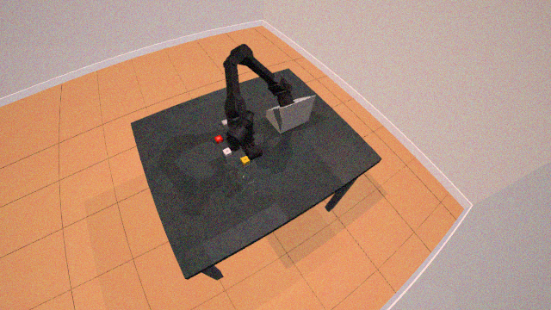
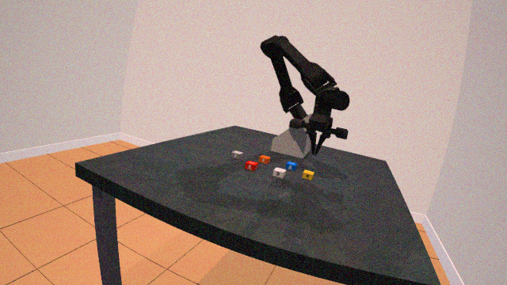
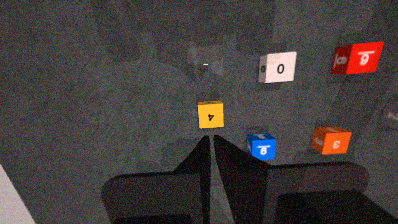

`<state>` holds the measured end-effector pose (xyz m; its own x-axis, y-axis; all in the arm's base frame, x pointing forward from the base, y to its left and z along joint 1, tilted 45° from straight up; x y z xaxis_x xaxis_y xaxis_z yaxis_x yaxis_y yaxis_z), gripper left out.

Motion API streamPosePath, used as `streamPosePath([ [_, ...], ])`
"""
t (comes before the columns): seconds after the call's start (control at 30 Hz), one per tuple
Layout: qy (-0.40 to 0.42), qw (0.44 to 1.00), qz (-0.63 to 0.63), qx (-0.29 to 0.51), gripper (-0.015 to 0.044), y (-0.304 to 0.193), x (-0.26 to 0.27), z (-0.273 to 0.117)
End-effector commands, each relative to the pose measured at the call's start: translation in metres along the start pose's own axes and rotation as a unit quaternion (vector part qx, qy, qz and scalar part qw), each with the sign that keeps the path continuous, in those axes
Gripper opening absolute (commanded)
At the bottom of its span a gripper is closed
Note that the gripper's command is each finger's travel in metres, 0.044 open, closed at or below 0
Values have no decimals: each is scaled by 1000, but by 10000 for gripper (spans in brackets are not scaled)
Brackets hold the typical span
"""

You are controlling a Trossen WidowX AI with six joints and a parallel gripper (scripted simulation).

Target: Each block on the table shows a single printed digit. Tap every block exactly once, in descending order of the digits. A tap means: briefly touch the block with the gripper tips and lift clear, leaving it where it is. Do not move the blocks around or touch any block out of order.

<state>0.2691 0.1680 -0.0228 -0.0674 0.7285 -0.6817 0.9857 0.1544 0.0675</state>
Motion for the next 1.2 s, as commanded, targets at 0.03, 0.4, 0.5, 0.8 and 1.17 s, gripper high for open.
streamPosePath([
  [0.03, -9, 1000, -7, 9, 20, -7, -3, 34],
  [0.4, -9, 1000, -7, 9, 20, -7, -3, 44],
  [0.5, -9, 1000, -7, 9, 20, -7, -3, 49],
  [0.8, -9, 1000, -7, 9, 20, -8, -3, 63],
  [1.17, -9, 1000, -7, 9, 20, -7, -3, 34],
])
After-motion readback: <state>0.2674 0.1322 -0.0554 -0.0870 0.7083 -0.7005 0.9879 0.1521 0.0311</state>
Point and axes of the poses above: the point midway between the two fingers, 35 mm back from their tips, its own z axis out along the fingers, its own x axis across the jaws, y = z × x, the point moved 10 cm from there along -z, back along the fingers, and after that the axes turned 1 degree about z, right-handed, at the moved point
